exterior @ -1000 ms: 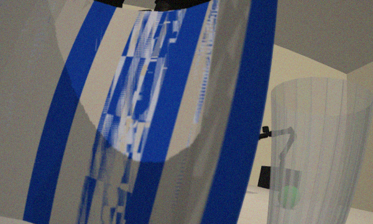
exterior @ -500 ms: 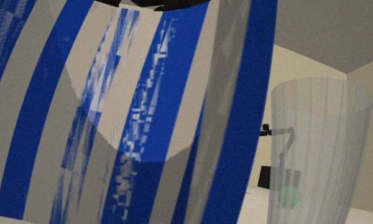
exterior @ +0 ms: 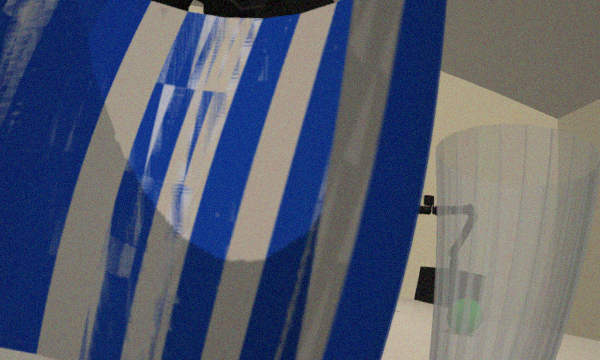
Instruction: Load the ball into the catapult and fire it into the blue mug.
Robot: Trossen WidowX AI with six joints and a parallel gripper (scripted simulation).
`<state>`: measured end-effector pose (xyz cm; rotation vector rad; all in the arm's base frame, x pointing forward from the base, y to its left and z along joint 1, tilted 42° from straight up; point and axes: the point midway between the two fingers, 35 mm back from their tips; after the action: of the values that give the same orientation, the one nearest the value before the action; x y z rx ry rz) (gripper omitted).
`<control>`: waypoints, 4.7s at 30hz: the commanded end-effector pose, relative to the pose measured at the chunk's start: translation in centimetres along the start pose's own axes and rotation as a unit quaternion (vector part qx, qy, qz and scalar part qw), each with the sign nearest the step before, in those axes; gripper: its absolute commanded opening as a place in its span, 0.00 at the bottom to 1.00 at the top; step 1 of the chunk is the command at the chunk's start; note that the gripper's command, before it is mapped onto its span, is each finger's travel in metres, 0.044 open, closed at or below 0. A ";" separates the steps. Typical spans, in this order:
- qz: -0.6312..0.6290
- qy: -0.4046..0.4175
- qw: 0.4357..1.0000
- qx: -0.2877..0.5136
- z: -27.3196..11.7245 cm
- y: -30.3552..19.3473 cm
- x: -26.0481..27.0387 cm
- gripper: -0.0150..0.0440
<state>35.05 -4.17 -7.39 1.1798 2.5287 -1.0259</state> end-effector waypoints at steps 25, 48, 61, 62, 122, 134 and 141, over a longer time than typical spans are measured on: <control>0.000 0.000 1.000 0.001 2.7 -0.1 0.0 0.64; 0.076 0.000 0.997 0.001 -2.2 -0.1 0.1 0.25; 0.296 -0.001 0.955 0.001 -2.1 0.0 -0.5 0.25; 0.313 -0.001 0.950 0.001 -2.1 0.0 -0.5 0.25; 0.482 0.000 0.876 0.006 2.5 -0.7 -2.8 0.61; 0.481 0.002 0.877 0.005 -5.0 -0.4 -2.8 1.00; 0.478 0.000 0.879 0.005 -5.7 -0.3 -2.6 1.00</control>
<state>37.89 -1.25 -1.03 2.0544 1.5236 -0.6824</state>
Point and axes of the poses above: the point midway between the two fingers, 35 mm back from their tips, its own z axis out along the fingers, its own x axis across the jaws, y = z × x, and after that the axes turned 13 degrees about z, right-handed
